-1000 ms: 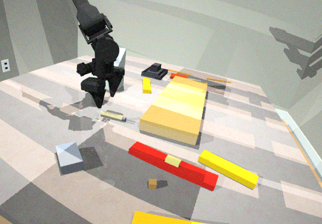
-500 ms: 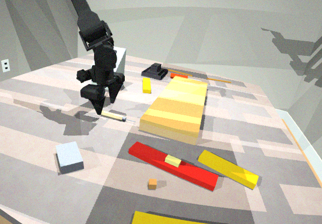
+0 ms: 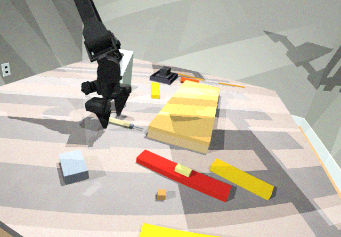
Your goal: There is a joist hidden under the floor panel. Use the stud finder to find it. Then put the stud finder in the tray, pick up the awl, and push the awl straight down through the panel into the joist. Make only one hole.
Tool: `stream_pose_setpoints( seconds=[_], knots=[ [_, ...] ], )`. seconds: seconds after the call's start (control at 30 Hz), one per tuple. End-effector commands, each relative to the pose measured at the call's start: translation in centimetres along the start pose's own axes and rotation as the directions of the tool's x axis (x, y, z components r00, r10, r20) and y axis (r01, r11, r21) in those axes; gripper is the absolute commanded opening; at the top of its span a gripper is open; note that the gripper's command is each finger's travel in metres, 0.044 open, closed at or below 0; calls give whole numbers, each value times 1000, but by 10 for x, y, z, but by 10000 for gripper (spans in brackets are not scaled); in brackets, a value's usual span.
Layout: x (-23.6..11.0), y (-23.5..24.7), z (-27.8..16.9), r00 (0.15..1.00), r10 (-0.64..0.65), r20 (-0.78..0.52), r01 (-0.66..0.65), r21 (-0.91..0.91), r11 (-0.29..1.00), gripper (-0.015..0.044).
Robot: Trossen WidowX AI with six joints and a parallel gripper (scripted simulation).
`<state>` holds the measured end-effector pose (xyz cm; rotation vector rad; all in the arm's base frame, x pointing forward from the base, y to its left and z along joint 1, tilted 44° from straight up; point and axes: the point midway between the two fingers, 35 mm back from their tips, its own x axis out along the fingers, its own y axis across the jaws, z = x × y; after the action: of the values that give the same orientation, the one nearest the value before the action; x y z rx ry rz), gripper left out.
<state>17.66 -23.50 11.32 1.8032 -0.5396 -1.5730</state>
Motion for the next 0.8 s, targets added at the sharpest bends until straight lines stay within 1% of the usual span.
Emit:
stream_pose_setpoints(
  seconds=[0.0,0.13,0.57,0.77],
  knots=[
    [5,-5,2,1000,-11,4,11,-9,1000,440],
    [5,-5,2,1000,-11,4,11,-9,1000,440],
    [5,-5,2,1000,-11,4,11,-9,1000,99],
    [5,-5,2,1000,-11,4,11,-9,1000,59]
  ],
)
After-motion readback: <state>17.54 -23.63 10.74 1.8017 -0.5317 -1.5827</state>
